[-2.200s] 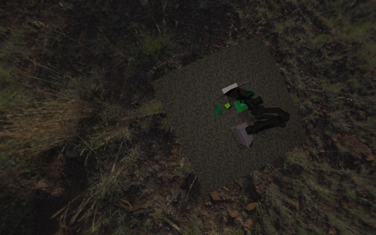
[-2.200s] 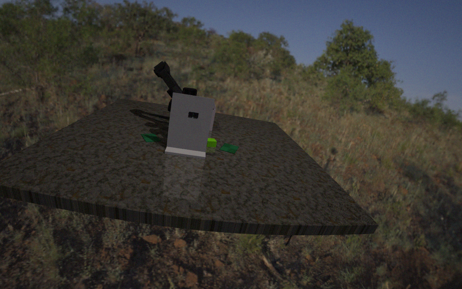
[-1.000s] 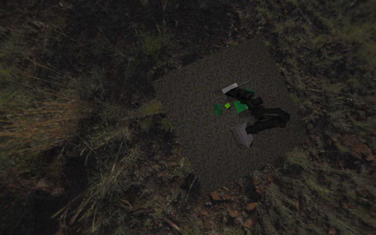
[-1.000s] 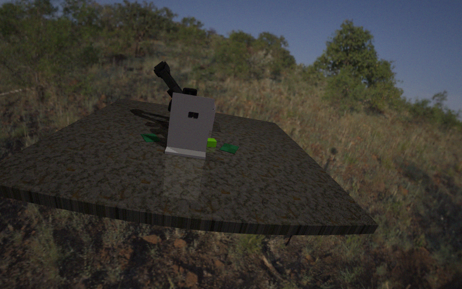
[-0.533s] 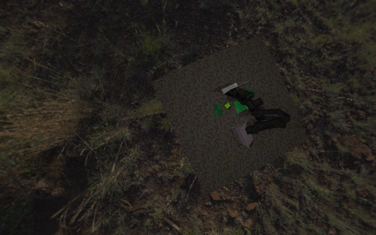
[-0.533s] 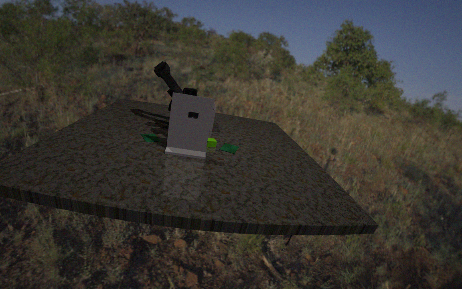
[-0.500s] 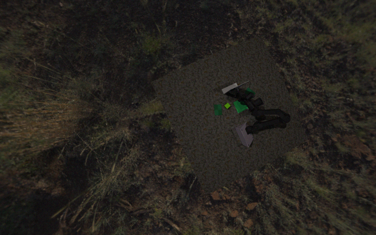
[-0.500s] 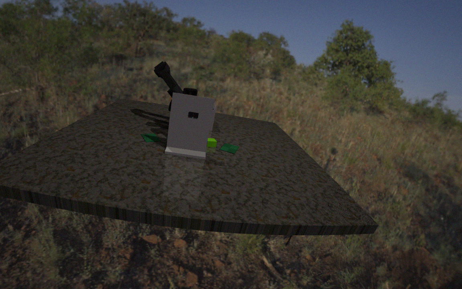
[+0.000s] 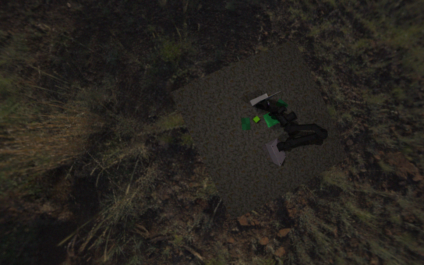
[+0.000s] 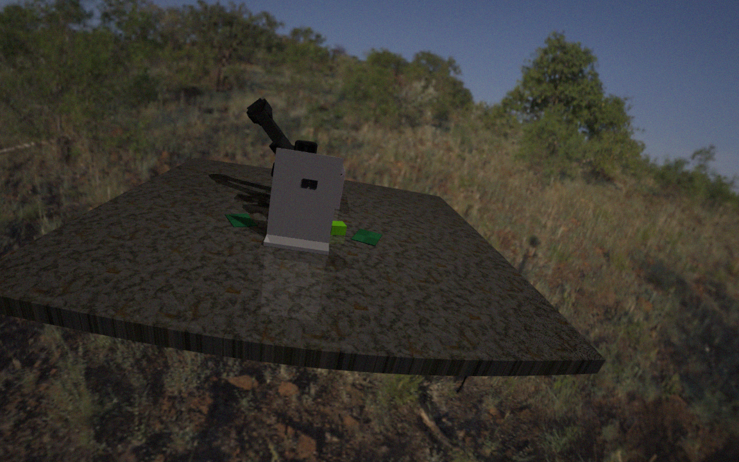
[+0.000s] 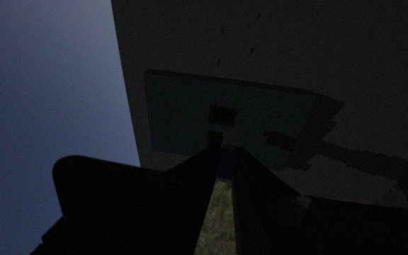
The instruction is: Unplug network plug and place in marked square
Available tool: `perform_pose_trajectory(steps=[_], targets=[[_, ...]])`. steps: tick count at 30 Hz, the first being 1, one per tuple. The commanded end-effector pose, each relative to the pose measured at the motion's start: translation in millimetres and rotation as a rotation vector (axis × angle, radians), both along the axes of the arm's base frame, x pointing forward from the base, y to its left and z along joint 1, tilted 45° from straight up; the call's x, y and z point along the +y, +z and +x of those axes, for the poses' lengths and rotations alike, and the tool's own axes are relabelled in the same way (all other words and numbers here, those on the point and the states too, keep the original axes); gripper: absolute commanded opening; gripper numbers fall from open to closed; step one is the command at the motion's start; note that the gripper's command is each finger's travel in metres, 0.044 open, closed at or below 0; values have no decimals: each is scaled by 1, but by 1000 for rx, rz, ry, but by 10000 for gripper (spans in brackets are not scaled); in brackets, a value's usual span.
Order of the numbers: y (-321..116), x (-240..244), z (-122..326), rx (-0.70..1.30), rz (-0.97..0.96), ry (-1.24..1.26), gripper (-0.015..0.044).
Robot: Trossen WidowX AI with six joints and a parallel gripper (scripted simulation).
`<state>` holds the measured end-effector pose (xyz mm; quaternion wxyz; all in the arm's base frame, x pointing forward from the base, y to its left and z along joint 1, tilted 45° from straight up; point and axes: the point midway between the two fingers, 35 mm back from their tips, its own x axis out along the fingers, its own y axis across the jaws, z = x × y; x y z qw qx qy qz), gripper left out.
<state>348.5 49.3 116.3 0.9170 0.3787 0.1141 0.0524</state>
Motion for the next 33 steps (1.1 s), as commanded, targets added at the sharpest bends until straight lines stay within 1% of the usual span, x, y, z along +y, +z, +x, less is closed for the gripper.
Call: perform_pose_trajectory(steps=[1,33], targets=[[2,0,-3,-8,-2,-3,0],[-4,5,-23,-7,-1,-3,0]])
